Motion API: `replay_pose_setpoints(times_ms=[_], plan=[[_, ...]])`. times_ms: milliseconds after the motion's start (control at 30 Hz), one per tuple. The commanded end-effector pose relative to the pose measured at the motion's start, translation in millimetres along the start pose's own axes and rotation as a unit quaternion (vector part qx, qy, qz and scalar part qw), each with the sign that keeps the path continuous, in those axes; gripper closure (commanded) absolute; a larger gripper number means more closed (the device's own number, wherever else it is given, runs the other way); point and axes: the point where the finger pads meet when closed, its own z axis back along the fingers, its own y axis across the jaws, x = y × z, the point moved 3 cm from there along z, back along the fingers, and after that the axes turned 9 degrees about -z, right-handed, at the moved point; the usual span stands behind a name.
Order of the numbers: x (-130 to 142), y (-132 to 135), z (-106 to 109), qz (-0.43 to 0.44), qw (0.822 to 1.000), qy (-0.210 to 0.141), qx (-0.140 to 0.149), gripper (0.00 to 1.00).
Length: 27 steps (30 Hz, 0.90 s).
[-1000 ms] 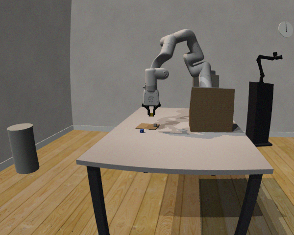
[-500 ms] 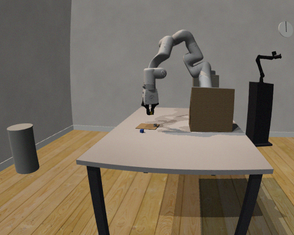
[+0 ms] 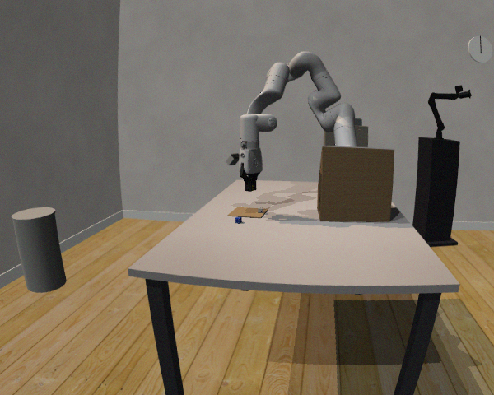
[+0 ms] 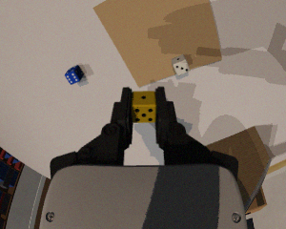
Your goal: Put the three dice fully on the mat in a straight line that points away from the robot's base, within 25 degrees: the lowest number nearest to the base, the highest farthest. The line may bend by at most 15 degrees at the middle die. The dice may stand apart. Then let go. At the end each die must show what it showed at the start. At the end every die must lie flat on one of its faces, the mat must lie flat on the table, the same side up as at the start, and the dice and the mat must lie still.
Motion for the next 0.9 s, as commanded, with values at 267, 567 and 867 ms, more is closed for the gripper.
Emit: replay_pose_setpoints(times_ms=[267, 567, 867], plan=[[-30, 19, 1, 0.193, 0.981, 0.002, -0.003, 0.85], [-36, 24, 1, 0.232, 0.973, 0.005, -0.003, 0.85], [-36, 24, 1, 0.232, 0.973, 0.005, -0.003, 0.85]])
